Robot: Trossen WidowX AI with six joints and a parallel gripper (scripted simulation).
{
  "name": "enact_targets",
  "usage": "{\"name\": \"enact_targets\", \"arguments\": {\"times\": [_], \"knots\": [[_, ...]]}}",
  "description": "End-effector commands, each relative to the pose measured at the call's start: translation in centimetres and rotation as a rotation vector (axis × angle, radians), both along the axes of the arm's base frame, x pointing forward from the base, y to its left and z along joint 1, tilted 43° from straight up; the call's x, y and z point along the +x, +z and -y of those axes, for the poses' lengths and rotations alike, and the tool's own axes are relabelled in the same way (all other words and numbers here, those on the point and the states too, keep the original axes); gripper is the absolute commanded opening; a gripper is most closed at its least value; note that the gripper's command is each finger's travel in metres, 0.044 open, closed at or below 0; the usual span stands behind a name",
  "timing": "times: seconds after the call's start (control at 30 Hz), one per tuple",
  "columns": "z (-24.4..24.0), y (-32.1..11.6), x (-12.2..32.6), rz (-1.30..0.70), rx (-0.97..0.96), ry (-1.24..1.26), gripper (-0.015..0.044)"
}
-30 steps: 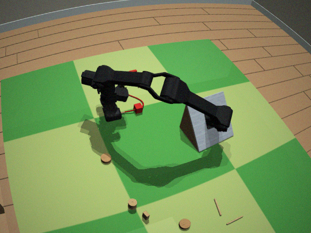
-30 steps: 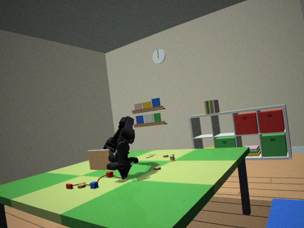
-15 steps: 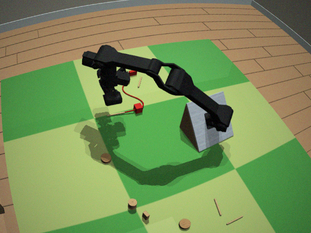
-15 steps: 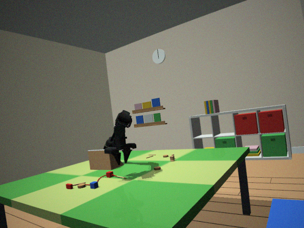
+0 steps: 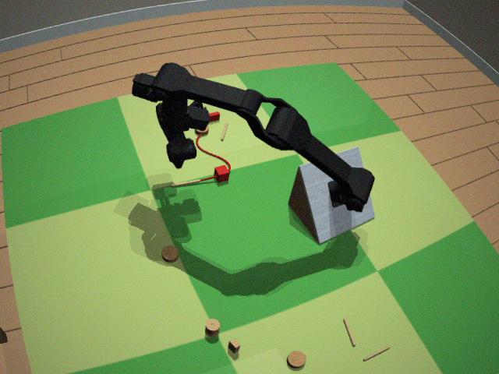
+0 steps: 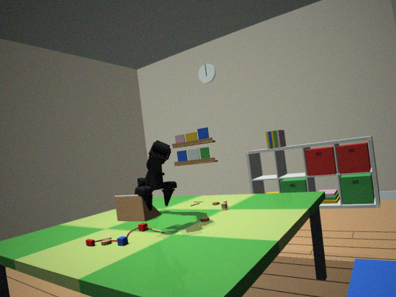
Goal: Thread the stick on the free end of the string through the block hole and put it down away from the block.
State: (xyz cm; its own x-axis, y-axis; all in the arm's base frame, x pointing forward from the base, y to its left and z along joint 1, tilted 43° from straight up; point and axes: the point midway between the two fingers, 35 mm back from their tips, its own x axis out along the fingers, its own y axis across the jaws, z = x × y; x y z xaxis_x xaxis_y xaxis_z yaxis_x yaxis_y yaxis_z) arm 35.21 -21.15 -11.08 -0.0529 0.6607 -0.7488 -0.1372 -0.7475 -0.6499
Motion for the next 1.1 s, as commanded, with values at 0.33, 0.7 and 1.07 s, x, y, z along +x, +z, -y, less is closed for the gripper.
{"name": "enact_targets", "arguments": {"times": [0.33, 0.7, 1.07], "knots": [[0.03, 0.0, -0.02, 0.0, 0.0, -0.001, 0.044], [0.03, 0.0, -0.02, 0.0, 0.0, -0.001, 0.044], [0.03, 0.0, -0.02, 0.0, 0.0, -0.001, 0.044]]}}
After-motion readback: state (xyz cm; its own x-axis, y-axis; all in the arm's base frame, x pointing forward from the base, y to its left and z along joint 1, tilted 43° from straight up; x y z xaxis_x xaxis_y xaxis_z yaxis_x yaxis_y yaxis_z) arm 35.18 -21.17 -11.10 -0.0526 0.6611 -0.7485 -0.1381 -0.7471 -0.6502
